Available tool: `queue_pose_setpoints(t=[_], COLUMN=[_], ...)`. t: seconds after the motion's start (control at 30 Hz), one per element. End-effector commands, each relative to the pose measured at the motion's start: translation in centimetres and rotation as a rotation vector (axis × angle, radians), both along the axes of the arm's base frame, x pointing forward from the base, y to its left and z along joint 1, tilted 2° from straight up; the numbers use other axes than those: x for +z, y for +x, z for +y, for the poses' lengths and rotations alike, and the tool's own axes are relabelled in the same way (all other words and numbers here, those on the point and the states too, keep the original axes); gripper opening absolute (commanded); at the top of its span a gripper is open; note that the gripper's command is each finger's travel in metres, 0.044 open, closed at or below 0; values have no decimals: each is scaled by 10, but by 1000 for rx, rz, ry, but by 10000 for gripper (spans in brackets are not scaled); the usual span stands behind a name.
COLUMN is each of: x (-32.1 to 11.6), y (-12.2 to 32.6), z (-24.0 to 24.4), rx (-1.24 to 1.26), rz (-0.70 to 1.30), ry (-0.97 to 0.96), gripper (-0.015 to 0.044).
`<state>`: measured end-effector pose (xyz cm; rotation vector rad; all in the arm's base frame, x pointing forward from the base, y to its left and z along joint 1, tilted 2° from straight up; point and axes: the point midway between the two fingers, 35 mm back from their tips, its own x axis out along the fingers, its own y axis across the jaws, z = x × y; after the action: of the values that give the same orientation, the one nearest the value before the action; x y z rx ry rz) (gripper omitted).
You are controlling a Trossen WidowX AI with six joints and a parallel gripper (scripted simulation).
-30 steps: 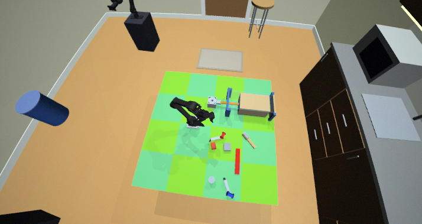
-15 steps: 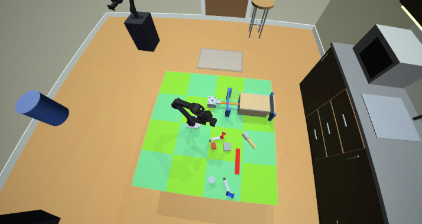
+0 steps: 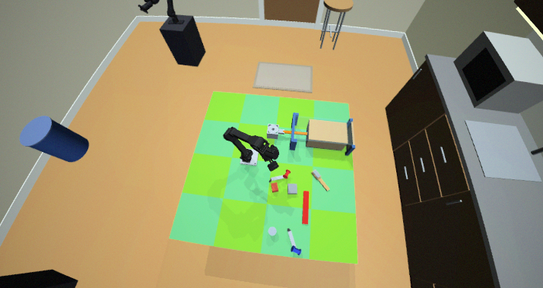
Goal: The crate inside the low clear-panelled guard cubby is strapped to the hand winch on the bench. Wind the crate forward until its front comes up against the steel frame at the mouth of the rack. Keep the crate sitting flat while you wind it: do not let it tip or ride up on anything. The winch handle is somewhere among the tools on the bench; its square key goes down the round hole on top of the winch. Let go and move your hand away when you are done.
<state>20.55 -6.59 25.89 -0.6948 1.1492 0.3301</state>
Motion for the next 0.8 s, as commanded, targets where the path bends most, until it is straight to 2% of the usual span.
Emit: queue_pose_setpoints(t=[0.0,0.77], x=[-16,-45], y=[28,56], z=[-13,-23], rx=[-794,-1824], rz=[2,-19], ry=[310,594], gripper=[440,440])
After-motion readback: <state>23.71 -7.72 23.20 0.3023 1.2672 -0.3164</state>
